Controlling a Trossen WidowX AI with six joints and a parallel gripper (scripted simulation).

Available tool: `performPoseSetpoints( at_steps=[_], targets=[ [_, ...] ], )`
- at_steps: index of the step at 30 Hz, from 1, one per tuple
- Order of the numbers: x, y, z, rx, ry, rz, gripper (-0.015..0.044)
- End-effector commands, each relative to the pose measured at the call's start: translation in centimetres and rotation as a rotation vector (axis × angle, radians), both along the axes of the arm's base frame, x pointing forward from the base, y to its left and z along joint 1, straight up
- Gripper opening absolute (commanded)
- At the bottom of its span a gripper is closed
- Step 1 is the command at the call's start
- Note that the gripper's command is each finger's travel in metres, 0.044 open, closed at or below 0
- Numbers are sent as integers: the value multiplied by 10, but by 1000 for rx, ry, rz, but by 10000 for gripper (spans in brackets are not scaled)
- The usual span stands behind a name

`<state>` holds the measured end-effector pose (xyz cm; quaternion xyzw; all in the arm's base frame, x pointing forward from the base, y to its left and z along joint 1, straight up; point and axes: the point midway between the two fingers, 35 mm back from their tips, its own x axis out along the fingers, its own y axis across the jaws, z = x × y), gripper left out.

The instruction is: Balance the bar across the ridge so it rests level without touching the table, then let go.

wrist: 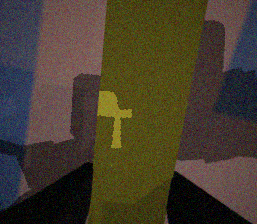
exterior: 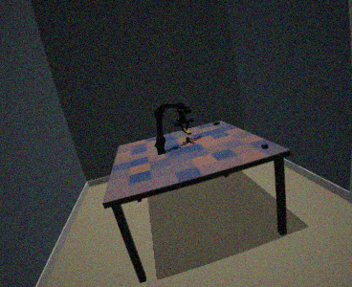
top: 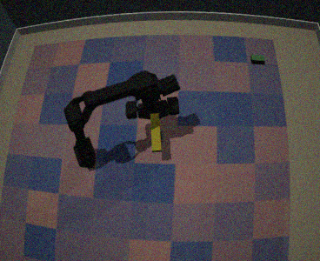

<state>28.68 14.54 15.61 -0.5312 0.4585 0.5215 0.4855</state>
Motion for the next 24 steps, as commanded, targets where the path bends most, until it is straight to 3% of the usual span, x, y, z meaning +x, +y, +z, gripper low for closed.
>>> performPoseSetpoints(
  at_steps=[1, 24],
  targets=[
    [1, 1, -5, -3, 5, -5, 0],
    [1, 2, -42, -3, 5, -3, 0]
  ],
)
